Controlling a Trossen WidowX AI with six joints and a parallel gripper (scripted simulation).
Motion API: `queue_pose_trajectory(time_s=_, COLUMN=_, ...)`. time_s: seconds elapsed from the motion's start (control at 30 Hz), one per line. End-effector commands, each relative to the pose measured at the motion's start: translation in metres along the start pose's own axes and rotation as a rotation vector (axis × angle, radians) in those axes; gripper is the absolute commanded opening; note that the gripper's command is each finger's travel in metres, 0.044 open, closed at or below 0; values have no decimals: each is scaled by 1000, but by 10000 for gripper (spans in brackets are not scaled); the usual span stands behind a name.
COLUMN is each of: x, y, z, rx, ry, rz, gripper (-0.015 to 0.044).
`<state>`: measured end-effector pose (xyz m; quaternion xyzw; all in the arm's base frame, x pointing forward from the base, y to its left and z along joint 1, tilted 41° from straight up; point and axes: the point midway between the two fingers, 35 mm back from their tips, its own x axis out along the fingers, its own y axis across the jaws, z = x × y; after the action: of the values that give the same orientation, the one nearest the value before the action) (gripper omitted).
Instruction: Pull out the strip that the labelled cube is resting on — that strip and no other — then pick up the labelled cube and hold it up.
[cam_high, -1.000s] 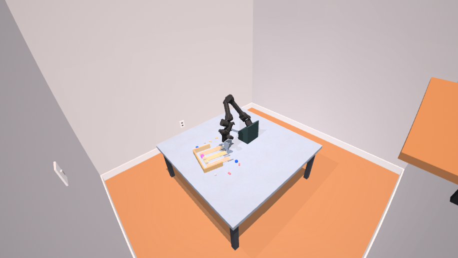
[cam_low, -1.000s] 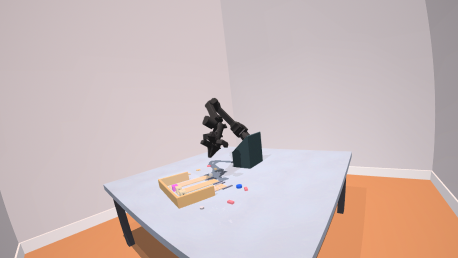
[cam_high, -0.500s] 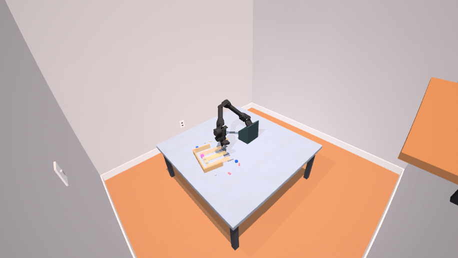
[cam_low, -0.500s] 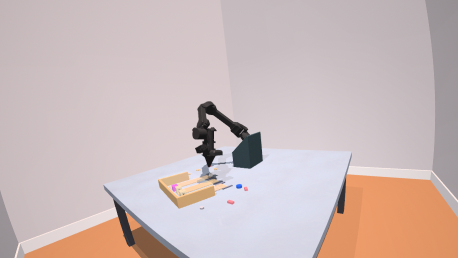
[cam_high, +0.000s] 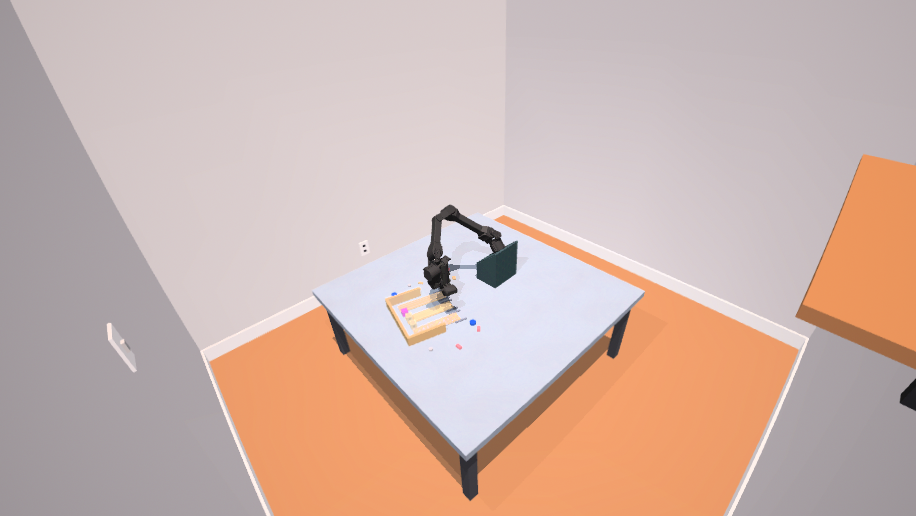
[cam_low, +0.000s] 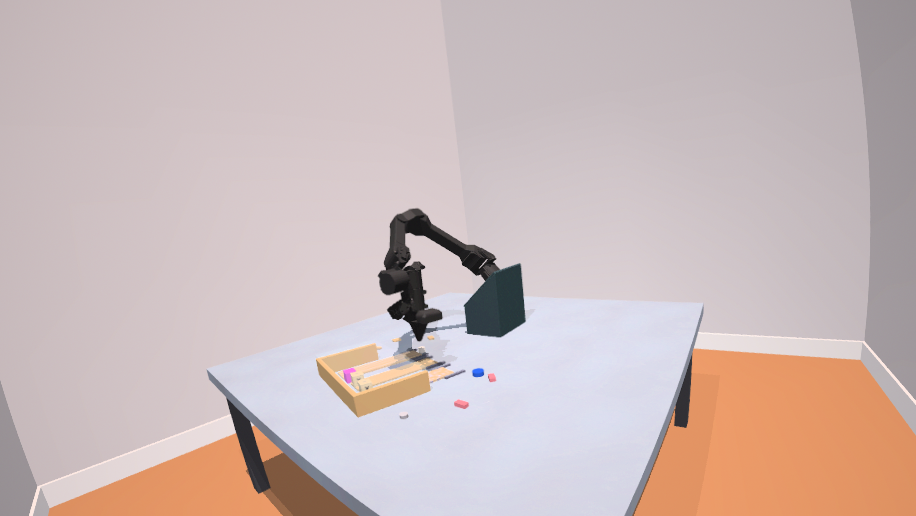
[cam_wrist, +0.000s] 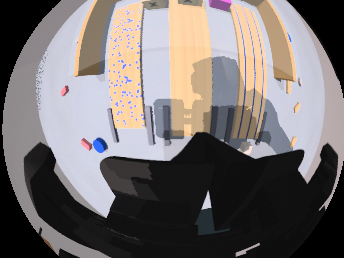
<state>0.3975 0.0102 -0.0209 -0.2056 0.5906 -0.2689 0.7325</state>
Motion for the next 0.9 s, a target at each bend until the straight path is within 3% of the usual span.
queue_pose_trajectory(time_s=0.0, x=9, y=2, z=-1, rx=-2, ry=9, rz=0, gripper=0)
queue_pose_trajectory(time_s=0.87, x=52, y=4, z=-3, rx=-3, ry=8, rz=-1, gripper=0)
